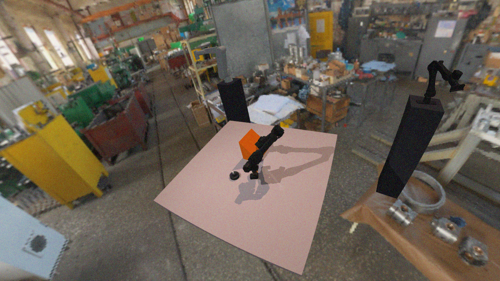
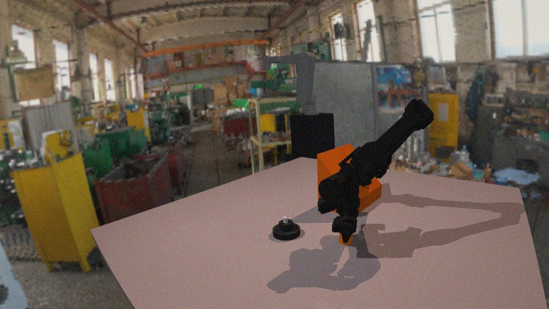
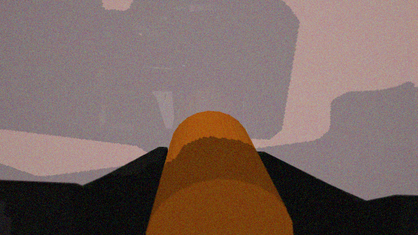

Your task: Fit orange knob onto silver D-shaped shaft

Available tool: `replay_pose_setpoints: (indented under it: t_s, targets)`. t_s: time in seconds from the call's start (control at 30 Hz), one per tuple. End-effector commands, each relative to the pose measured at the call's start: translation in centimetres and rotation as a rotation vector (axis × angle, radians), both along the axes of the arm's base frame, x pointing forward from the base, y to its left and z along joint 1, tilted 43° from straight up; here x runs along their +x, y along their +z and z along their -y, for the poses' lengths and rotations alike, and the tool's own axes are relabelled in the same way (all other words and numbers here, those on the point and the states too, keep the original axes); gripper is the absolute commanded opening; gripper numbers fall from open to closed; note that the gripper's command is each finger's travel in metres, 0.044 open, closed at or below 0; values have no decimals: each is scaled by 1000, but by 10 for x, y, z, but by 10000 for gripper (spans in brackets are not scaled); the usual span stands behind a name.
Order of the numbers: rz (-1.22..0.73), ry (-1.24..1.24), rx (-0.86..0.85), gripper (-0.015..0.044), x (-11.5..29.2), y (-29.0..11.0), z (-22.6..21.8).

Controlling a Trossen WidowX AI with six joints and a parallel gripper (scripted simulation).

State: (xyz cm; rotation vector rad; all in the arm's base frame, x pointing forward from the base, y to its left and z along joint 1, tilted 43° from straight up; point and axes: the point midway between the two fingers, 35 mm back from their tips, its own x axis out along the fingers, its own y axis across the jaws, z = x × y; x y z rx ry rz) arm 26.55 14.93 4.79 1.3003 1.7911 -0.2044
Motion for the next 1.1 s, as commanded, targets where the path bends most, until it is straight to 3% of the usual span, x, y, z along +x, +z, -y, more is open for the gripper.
replay_pose_setpoints:
  t_s: [0.0, 1.07]
  targets:
    - [-5, -2, 0, 13, 1, 2, 3]
    - [-4, -3, -13, 0, 18, 69, 74]
